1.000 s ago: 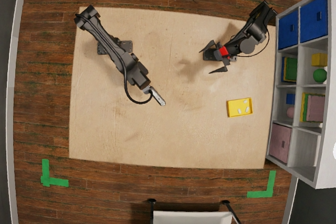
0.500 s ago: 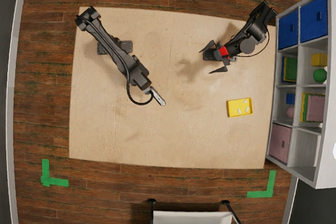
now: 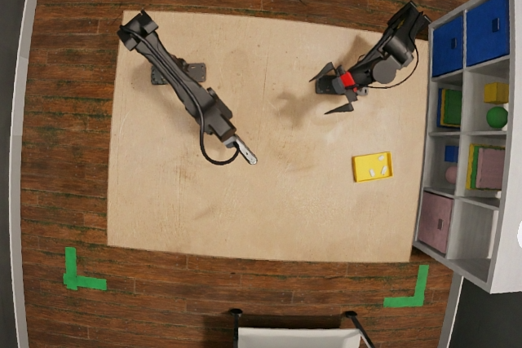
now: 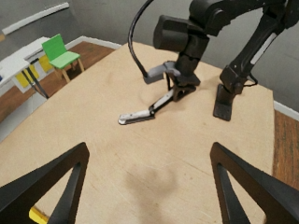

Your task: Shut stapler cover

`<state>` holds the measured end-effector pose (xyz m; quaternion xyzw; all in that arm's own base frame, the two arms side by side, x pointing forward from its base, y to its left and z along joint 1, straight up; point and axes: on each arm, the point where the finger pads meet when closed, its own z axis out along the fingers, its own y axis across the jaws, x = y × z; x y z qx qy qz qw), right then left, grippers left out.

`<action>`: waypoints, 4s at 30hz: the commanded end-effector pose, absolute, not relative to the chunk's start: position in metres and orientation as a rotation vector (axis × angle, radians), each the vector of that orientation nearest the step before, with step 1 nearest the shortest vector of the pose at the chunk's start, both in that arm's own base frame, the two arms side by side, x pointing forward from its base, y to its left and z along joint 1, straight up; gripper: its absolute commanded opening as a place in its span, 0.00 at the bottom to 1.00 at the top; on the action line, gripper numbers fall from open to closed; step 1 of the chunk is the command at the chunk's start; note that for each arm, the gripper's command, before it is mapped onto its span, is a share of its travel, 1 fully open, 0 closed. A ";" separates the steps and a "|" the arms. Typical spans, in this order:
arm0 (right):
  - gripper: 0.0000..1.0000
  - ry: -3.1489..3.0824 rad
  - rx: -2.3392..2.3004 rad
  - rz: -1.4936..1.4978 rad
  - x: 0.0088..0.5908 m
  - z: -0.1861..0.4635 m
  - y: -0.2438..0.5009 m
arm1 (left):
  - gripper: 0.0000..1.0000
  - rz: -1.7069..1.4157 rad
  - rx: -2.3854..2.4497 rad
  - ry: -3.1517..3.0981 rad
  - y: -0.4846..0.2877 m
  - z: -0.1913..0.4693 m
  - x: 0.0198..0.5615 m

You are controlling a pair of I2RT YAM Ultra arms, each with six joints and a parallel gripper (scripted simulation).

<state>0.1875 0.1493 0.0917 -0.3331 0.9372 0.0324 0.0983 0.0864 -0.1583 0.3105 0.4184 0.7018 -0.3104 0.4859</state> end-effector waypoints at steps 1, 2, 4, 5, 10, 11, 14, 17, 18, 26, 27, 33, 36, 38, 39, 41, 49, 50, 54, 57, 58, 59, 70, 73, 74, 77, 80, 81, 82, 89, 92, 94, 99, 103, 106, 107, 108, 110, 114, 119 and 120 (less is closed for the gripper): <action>0.42 2.773 -0.962 0.105 0.193 0.089 0.151 | 1.00 -0.764 1.042 1.701 -0.158 0.306 0.081; 0.42 2.773 -0.962 0.105 0.193 0.089 0.151 | 1.00 -0.764 1.042 1.701 -0.158 0.306 0.081; 0.37 2.773 -0.962 0.105 0.193 0.089 0.151 | 1.00 -0.764 1.042 1.701 -0.158 0.306 0.081; 0.37 2.773 -0.962 0.105 0.193 0.089 0.151 | 1.00 -0.764 1.042 1.701 -0.158 0.306 0.081; 0.29 2.767 -0.970 0.107 0.191 0.093 0.151 | 1.00 -0.761 1.035 1.702 -0.158 0.309 0.082; 0.29 2.767 -0.970 0.107 0.191 0.093 0.151 | 1.00 -0.761 1.035 1.702 -0.158 0.309 0.082; 0.24 2.767 -0.970 0.107 0.191 0.093 0.151 | 1.00 -0.761 1.035 1.702 -0.158 0.309 0.082; 0.24 2.781 -0.963 0.103 0.187 0.089 0.149 | 1.00 -0.761 1.035 1.702 -0.158 0.309 0.082; 0.23 2.779 -0.968 0.102 0.187 0.089 0.149 | 1.00 -0.761 1.035 1.702 -0.158 0.309 0.082; 0.00 2.820 -0.985 0.081 0.192 0.096 0.152 | 1.00 -0.761 1.035 1.702 -0.158 0.309 0.082; 0.00 2.832 -0.989 0.075 0.192 0.097 0.153 | 1.00 -0.761 1.035 1.702 -0.158 0.309 0.082; 0.00 2.892 -1.009 0.043 0.196 0.101 0.155 | 1.00 -0.761 1.035 1.702 -0.158 0.309 0.082; 0.00 2.915 -1.018 0.030 0.197 0.102 0.157 | 1.00 -0.761 1.035 1.702 -0.158 0.309 0.082; 0.00 2.939 -1.026 0.017 0.198 0.104 0.158 | 1.00 -0.761 1.035 1.702 -0.158 0.309 0.082; 0.00 2.951 -1.030 0.011 0.199 0.105 0.158 | 1.00 -0.761 1.035 1.702 -0.158 0.309 0.082; 0.00 2.974 -1.038 -0.003 0.201 0.106 0.159 | 1.00 -0.761 1.035 1.702 -0.158 0.309 0.082; 0.00 3.067 -1.071 -0.059 0.207 0.111 0.164 | 1.00 -0.761 1.035 1.702 -0.158 0.309 0.082; 0.00 3.067 -1.071 -0.059 0.207 0.111 0.164 | 1.00 -0.761 1.035 1.702 -0.158 0.309 0.082; 0.00 3.102 -1.083 -0.081 0.209 0.113 0.166 | 1.00 -0.761 1.035 1.702 -0.158 0.309 0.082; 0.00 3.137 -1.096 -0.104 0.211 0.114 0.168 | 1.00 -0.761 1.035 1.702 -0.158 0.309 0.082; 0.00 3.148 -1.100 -0.111 0.212 0.115 0.169 | 1.00 -0.761 1.035 1.702 -0.158 0.309 0.082; 0.00 3.153 -1.102 -0.115 0.212 0.115 0.169 | 1.00 -0.761 1.035 1.702 -0.158 0.309 0.082; 0.23 3.153 -1.102 -0.115 0.212 0.115 0.169 | 1.00 -0.761 1.035 1.702 -0.158 0.309 0.082; 0.50 3.142 -1.103 -0.108 0.213 0.114 0.169 | 1.00 -0.761 1.035 1.702 -0.158 0.309 0.082; 0.50 3.142 -1.103 -0.108 0.213 0.114 0.169 | 1.00 -0.761 1.035 1.702 -0.158 0.309 0.082; 0.50 3.153 -1.102 -0.115 0.213 0.121 0.170 | 1.00 -0.761 1.035 1.702 -0.158 0.309 0.082; 0.50 3.153 -1.102 -0.115 0.214 0.129 0.171 | 1.00 -0.761 1.035 1.702 -0.158 0.309 0.082; 0.50 3.153 -1.102 -0.115 0.215 0.130 0.171 | 1.00 -0.761 1.035 1.702 -0.158 0.309 0.082; 0.62 3.153 -1.102 -0.115 0.215 0.132 0.171 | 1.00 -0.761 1.035 1.702 -0.158 0.309 0.082; 0.64 3.075 -1.073 -0.064 0.220 0.162 0.175 | 1.00 -0.761 1.035 1.702 -0.158 0.309 0.082; 0.53 3.039 -1.078 -0.056 0.223 0.168 0.176 | 1.00 -0.761 1.035 1.702 -0.158 0.309 0.082; 0.50 2.998 -1.096 -0.071 0.228 0.167 0.177 | 1.00 -0.761 1.035 1.702 -0.158 0.309 0.082; 0.50 2.826 -1.090 -0.016 0.233 0.178 0.184 | 1.00 -0.761 1.035 1.702 -0.158 0.309 0.082; 0.50 2.754 -1.053 0.039 0.229 0.183 0.184 | 1.00 -0.761 1.035 1.702 -0.158 0.309 0.082; 0.50 2.656 -0.979 0.125 0.220 0.187 0.177 | 1.00 -0.761 1.035 1.702 -0.158 0.309 0.082; 0.50 2.629 -0.957 0.144 0.218 0.188 0.174 | 1.00 -0.761 1.035 1.702 -0.158 0.309 0.082; 0.50 2.602 -0.940 0.160 0.215 0.187 0.171 | 1.00 -0.761 1.035 1.702 -0.158 0.309 0.082; 0.50 2.552 -0.914 0.191 0.210 0.186 0.167 | 1.00 -0.761 1.035 1.702 -0.158 0.309 0.082; 0.50 2.467 -0.871 0.239 0.201 0.182 0.160 | 1.00 -0.761 1.035 1.702 -0.158 0.309 0.082; 0.50 2.403 -0.839 0.273 0.194 0.177 0.155 | 1.00 -0.761 1.035 1.702 -0.158 0.309 0.082; 0.50 2.389 -0.833 0.280 0.192 0.176 0.153 | 1.00 -0.761 1.035 1.702 -0.158 0.309 0.082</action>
